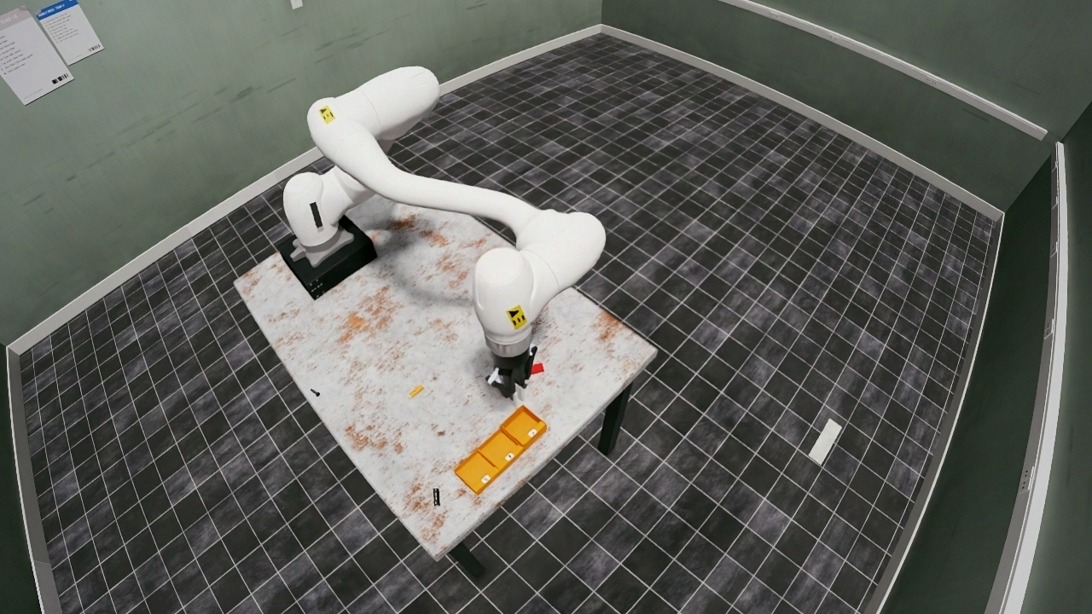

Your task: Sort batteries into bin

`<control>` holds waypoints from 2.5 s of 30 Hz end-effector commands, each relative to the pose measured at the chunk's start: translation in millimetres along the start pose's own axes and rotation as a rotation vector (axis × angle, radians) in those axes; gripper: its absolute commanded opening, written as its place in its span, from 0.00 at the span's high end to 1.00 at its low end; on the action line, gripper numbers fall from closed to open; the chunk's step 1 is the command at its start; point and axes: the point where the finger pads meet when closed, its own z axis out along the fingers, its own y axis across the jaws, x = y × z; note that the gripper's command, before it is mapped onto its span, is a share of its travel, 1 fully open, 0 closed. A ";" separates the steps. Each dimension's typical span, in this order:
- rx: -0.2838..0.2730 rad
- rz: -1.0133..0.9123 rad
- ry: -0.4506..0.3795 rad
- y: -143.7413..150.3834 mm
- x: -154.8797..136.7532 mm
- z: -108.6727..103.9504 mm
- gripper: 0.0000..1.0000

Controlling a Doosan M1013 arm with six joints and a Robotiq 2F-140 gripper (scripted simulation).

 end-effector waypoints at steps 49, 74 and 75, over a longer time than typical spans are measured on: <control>0.000 0.789 0.000 -194.5 -180.7 107.5 0.67; 0.000 0.789 0.000 -193.3 -179.8 119.5 0.67; 0.000 0.789 0.000 -193.3 -179.8 119.5 0.67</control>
